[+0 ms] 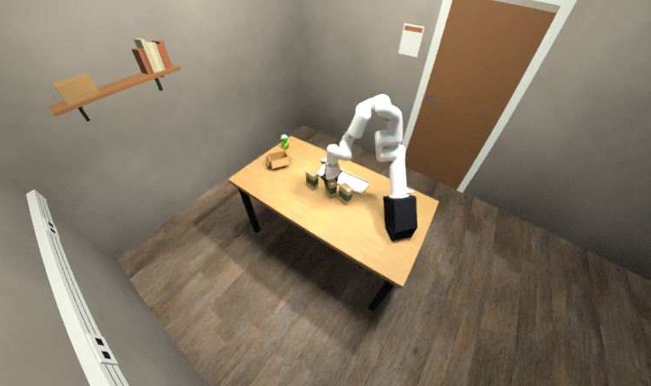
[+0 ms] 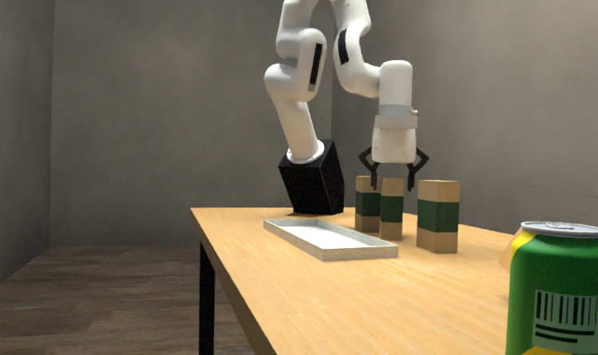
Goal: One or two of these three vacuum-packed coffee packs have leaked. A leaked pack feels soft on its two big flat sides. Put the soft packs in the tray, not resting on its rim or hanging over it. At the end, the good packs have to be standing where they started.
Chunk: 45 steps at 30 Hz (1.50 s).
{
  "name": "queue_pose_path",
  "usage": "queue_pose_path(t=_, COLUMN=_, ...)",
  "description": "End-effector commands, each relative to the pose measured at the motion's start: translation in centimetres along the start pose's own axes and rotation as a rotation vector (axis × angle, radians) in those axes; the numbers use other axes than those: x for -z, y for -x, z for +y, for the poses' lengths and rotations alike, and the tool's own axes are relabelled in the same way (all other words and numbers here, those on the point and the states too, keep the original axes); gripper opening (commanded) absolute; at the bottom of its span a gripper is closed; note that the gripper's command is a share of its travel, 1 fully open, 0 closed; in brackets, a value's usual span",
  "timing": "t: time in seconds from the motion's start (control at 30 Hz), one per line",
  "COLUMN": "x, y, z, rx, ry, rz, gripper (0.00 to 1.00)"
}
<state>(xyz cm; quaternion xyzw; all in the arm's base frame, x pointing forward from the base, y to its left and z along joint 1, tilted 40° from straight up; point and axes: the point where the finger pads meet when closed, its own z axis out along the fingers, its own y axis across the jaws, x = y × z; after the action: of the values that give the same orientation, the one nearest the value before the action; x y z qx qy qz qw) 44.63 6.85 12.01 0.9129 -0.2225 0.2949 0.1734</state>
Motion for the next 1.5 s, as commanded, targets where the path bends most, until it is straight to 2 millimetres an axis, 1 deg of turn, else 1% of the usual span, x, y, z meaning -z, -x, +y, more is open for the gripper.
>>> queue_pose_path(t=0.0, x=2.1, y=0.0, z=-0.1, rx=0.001, ry=-0.003, rz=0.002, gripper=0.84)
queue_pose_path(t=0.03, x=2.1, y=0.0, z=-0.1, rx=0.001, ry=-0.003, rz=0.002, gripper=0.84)
queue_pose_path(t=0.23, x=6.2, y=0.0, z=0.0, rx=0.001, ry=-0.003, rz=0.002, gripper=0.84)
queue_pose_path(t=0.33, x=7.4, y=0.0, z=0.0, rx=0.001, ry=-0.003, rz=0.002, gripper=0.84)
queue_pose_path(t=0.77, x=7.6, y=-0.2, z=-0.2, rx=0.010, ry=-0.001, rz=0.002, gripper=0.84)
queue_pose_path(t=0.83, x=7.5, y=-1.2, z=-1.3, rx=0.054, ry=0.007, rz=0.001, gripper=0.84)
queue_pose_path(t=0.87, x=7.4, y=-2.0, z=-2.1, rx=0.090, ry=0.013, rz=-0.001, gripper=0.84)
queue_pose_path(t=0.93, x=7.2, y=-4.4, z=-4.3, rx=0.177, ry=0.019, rz=-0.006, gripper=0.84)
queue_pose_path(t=0.97, x=7.2, y=-4.4, z=-4.3, rx=0.177, ry=0.019, rz=-0.006, gripper=0.84)
queue_pose_path(t=1.03, x=7.2, y=-7.5, z=-6.3, rx=0.257, ry=0.015, rz=-0.008, gripper=0.84)
queue_pose_path(t=1.07, x=7.2, y=-7.5, z=-6.3, rx=0.257, ry=0.015, rz=-0.008, gripper=0.84)
queue_pose_path(t=1.1, x=7.3, y=-9.1, z=-7.1, rx=0.288, ry=0.010, rz=-0.007, gripper=0.84)
queue_pose_path(t=1.17, x=7.3, y=-9.1, z=-7.1, rx=0.288, ry=0.010, rz=-0.007, gripper=0.84)
queue_pose_path(t=1.23, x=7.6, y=-11.5, z=-8.0, rx=0.327, ry=0.001, rz=-0.002, gripper=0.84)
queue_pose_path(t=1.27, x=7.7, y=-12.2, z=-8.1, rx=0.335, ry=-0.002, rz=0.000, gripper=0.84)
queue_pose_path(t=1.3, x=7.7, y=-12.5, z=-8.2, rx=0.339, ry=-0.003, rz=0.001, gripper=0.84)
queue_pose_path(t=1.47, x=7.7, y=-12.5, z=-8.2, rx=0.340, ry=-0.003, rz=0.002, gripper=0.84)
